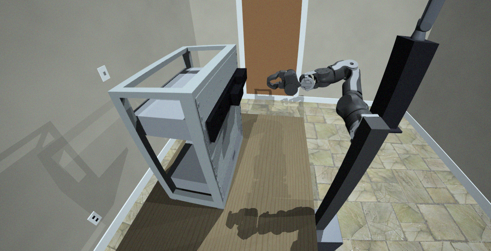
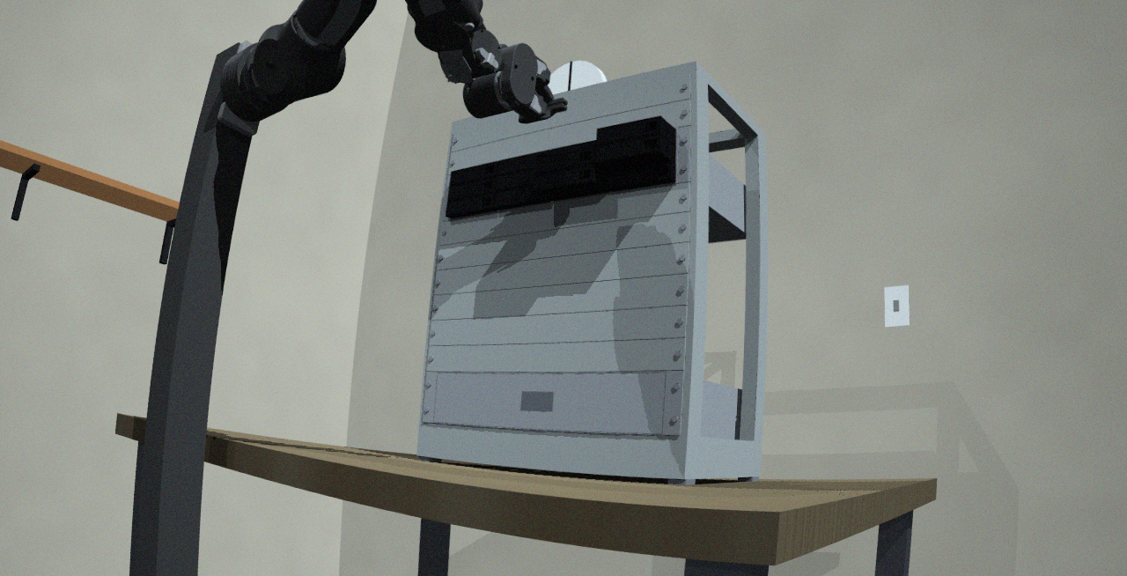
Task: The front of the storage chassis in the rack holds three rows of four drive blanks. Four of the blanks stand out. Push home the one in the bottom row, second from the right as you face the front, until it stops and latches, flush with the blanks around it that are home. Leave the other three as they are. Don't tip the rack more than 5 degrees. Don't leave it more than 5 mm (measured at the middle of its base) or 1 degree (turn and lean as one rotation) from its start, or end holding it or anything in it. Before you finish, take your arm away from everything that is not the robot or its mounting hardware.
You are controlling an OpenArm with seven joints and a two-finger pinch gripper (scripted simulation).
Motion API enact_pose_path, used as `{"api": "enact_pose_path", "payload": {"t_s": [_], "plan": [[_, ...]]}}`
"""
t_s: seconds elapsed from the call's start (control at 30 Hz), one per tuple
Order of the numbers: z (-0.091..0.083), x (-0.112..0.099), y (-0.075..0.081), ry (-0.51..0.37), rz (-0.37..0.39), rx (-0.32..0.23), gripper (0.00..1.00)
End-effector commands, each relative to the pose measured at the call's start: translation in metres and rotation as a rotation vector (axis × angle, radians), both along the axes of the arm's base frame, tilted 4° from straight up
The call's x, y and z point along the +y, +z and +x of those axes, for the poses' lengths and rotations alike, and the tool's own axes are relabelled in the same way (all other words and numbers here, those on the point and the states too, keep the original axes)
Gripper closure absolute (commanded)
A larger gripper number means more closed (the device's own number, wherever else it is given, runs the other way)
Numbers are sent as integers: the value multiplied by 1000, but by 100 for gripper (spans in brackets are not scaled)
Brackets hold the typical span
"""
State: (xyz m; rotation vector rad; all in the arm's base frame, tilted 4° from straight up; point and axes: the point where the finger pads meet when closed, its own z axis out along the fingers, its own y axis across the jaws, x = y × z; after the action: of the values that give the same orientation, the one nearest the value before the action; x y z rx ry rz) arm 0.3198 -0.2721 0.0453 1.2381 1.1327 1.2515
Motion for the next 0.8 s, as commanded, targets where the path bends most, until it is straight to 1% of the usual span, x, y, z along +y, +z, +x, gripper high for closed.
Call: {"api": "enact_pose_path", "payload": {"t_s": [0.0,0.23,0.37,0.43,0.57,0.77], "plan": [[3,3,-3,-13,-12,-11,100],[28,36,-45,-15,-10,-9,100],[38,50,-64,-16,-10,-8,100],[38,50,-64,-16,-10,-8,100],[41,55,-69,-14,-10,-9,100],[45,55,-69,-15,-10,-8,100]]}}
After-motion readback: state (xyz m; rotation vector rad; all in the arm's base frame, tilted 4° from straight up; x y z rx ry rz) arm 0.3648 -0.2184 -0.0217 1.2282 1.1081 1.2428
